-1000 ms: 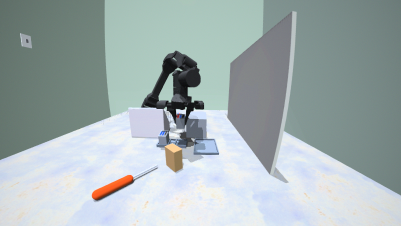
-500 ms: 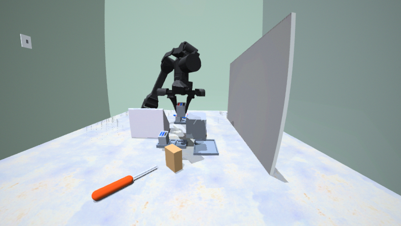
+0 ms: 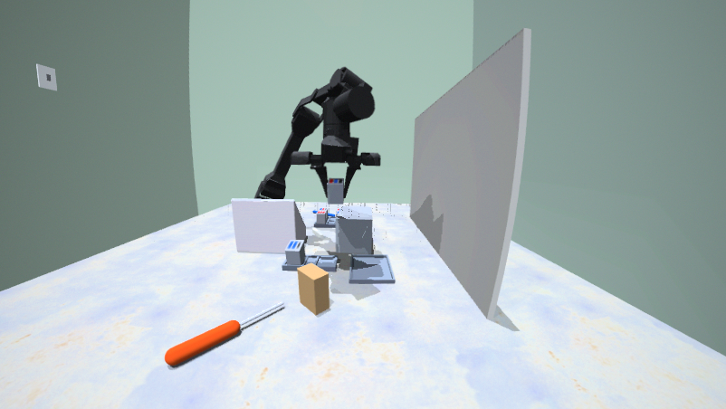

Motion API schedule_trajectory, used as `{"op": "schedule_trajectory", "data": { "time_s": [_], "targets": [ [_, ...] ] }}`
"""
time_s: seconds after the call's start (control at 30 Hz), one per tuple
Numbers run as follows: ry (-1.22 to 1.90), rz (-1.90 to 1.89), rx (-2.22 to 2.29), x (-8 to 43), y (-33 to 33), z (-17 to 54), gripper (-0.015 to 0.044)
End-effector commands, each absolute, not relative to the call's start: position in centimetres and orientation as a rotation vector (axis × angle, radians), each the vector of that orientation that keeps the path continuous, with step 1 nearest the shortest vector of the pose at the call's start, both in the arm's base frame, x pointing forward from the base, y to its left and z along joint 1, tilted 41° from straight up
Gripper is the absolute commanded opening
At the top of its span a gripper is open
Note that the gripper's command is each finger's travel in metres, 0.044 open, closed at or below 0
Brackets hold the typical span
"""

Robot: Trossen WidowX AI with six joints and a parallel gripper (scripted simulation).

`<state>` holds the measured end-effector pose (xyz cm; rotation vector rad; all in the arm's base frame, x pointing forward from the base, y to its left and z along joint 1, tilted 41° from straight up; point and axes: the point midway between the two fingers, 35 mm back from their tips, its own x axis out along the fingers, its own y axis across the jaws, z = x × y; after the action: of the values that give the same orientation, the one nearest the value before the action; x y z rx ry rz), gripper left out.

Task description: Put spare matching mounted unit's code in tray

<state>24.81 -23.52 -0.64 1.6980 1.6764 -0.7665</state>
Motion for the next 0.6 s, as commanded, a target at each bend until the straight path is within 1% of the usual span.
{"op": "schedule_trajectory", "data": {
  "time_s": [0.0, 0.57],
  "targets": [
    [1.664, -0.77, 1.702, 26.3, -23.9, -0.5, 0.0],
    [1.642, -0.77, 1.708, 32.2, -24.1, -0.8, 0.0]
  ]
}}
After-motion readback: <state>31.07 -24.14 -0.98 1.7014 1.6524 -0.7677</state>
